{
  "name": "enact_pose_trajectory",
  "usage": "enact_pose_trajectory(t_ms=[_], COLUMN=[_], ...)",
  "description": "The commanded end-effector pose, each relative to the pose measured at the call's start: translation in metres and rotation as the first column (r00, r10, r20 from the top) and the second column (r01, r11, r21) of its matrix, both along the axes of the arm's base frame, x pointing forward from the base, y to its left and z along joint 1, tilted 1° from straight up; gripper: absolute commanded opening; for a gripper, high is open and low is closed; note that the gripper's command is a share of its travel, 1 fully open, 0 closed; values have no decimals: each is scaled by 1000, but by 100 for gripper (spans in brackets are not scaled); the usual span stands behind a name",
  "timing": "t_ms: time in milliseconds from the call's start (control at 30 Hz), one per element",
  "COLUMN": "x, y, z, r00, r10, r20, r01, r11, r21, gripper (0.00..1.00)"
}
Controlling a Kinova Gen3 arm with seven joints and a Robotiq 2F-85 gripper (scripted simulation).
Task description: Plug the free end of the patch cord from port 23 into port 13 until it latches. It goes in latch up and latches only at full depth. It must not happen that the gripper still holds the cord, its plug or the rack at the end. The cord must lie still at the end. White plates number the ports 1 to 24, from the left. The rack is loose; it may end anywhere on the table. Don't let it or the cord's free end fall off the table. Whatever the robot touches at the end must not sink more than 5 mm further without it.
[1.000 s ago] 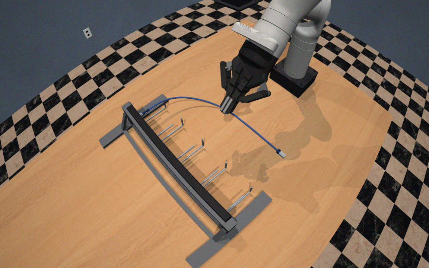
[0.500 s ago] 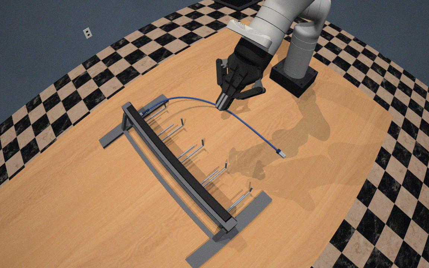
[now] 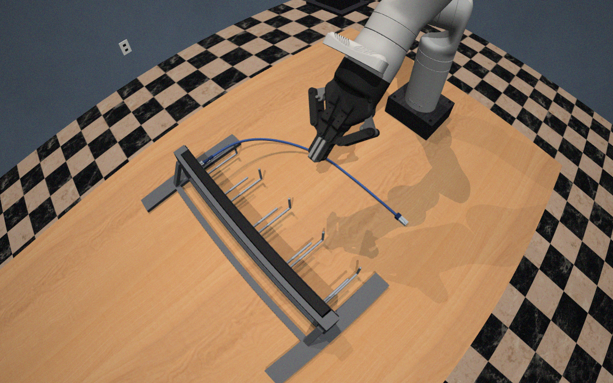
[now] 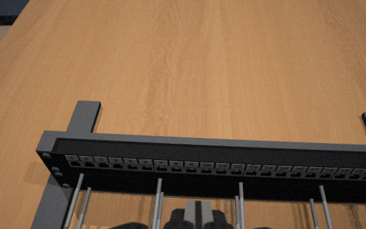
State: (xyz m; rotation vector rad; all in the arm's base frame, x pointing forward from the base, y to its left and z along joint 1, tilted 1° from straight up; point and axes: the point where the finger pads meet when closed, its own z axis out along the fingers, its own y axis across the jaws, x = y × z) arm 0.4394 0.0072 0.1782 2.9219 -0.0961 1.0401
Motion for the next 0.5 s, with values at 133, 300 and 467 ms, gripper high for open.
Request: enact_pose_trajectory(t_ms=[133,300,467], x=[14,32,44], y=[-4,-6,-7], z=[-13,-35,-49], r00=[1000,1000,1000], r10=[-8,-8,3], r20=[6,7,6], r01=[8,8,-3], r11=[1000,1000,1000], r21=[3,5,-3], gripper=[0,0,0])
